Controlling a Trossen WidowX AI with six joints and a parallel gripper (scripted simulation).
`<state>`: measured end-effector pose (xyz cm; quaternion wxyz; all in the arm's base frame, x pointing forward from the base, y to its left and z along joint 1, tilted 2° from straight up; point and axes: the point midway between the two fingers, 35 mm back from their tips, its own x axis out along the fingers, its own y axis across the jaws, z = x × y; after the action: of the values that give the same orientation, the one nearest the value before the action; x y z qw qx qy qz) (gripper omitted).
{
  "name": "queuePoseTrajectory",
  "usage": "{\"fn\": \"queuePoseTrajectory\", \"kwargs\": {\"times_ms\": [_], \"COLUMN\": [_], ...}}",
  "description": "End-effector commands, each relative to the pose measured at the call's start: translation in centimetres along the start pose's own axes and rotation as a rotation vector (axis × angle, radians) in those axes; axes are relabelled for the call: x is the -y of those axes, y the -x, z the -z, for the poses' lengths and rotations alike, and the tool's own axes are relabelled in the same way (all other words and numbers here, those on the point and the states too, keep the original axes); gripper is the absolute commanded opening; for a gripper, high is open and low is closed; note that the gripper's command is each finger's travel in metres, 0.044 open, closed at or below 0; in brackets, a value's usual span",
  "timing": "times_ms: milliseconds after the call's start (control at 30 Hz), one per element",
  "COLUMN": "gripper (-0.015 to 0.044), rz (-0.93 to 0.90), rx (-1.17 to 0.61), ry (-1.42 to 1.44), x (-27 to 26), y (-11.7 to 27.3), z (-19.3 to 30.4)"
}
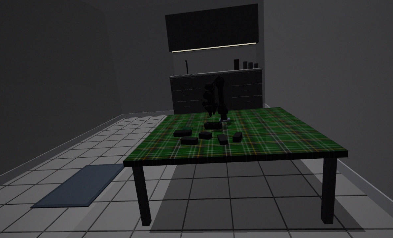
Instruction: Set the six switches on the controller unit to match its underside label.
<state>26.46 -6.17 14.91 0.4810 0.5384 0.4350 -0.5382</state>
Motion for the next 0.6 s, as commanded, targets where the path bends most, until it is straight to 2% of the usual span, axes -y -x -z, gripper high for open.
{"fn": "queuePoseTrajectory", "kwargs": {"times_ms": [0, 467, 500, 567], "gripper": [0.0387, 0.0020, 0.0000, 0.0000], "rz": [0.003, 0.003, 0.003, 0.003], "rx": [0.000, 0.000, 0.000, 0.000], "ry": [-0.005, -0.005, -0.005, -0.005], "x": [0.11, 0.11, 0.11, 0.11], "y": [0.36, 0.36, 0.36, 0.36], "z": [0.00, 0.00, 0.00, 0.00]}}
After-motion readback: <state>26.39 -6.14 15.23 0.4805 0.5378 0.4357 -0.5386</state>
